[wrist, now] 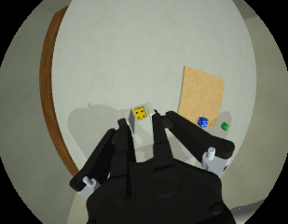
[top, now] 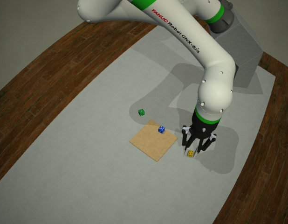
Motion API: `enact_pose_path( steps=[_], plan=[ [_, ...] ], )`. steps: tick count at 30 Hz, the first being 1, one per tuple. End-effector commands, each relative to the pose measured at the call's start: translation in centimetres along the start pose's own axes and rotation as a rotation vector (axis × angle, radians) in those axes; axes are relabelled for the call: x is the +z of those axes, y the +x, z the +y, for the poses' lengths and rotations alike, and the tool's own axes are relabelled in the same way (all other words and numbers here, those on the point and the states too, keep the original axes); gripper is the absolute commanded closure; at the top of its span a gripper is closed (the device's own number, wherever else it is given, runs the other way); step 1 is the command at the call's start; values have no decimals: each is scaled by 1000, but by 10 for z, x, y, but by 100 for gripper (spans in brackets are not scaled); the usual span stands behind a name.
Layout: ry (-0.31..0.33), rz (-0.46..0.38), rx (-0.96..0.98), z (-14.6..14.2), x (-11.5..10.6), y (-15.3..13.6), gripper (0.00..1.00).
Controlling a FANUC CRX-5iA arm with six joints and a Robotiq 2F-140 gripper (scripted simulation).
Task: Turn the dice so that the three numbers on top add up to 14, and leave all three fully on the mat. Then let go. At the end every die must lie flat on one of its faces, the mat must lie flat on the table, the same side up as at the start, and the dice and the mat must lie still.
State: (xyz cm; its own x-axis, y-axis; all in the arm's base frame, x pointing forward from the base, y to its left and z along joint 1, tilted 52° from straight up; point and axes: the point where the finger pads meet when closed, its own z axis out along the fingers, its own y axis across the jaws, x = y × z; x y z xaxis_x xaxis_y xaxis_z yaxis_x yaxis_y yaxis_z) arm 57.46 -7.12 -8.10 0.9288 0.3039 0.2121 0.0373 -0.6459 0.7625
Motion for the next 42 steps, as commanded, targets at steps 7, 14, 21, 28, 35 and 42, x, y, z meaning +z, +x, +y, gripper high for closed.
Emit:
enact_pose_path(
  steps=[7,14,21,28,35,42],
  plan=[
    [0,0,0,0,0,0,79],
    [0,0,0,0,0,0,79],
    [0,0,0,0,0,0,79],
    [0,0,0,0,0,0,91],
    [0,0,0,0,0,0,91],
    [0,0,0,0,0,0,91]
  ],
)
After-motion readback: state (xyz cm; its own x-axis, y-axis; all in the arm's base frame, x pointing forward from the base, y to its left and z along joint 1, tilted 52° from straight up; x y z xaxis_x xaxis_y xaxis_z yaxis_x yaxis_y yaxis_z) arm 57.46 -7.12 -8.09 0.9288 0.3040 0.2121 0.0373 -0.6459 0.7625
